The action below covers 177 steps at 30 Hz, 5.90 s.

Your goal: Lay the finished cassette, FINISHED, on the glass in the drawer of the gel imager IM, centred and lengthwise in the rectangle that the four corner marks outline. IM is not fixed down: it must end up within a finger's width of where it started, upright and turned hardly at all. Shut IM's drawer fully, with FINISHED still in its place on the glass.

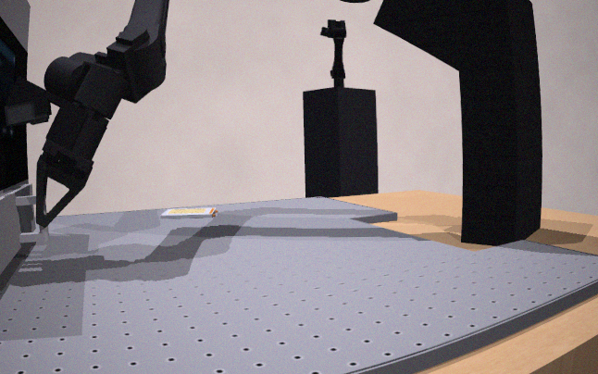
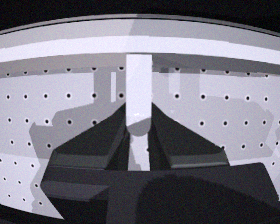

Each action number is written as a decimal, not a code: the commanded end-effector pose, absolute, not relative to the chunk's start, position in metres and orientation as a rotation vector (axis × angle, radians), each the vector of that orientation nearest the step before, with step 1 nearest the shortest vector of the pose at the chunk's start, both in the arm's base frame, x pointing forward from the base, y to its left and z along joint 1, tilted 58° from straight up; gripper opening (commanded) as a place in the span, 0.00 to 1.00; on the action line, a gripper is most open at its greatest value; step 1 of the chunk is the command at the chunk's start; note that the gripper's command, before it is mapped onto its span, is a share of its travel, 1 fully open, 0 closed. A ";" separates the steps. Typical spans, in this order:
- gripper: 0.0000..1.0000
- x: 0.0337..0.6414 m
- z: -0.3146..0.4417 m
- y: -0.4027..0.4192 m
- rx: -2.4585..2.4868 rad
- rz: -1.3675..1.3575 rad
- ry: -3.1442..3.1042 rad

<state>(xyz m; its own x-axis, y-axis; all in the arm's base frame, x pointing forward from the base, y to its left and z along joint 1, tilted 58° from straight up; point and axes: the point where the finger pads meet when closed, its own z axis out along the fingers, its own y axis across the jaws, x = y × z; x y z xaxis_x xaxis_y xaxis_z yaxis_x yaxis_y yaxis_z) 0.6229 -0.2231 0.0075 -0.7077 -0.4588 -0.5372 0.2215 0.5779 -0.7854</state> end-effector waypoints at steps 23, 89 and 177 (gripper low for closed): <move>0.08 0.584 -0.039 -0.240 -0.196 -1.184 2.180; 0.08 0.577 -0.045 -0.241 -0.196 -1.187 2.218; 0.08 0.569 -0.054 -0.242 -0.204 -1.191 2.257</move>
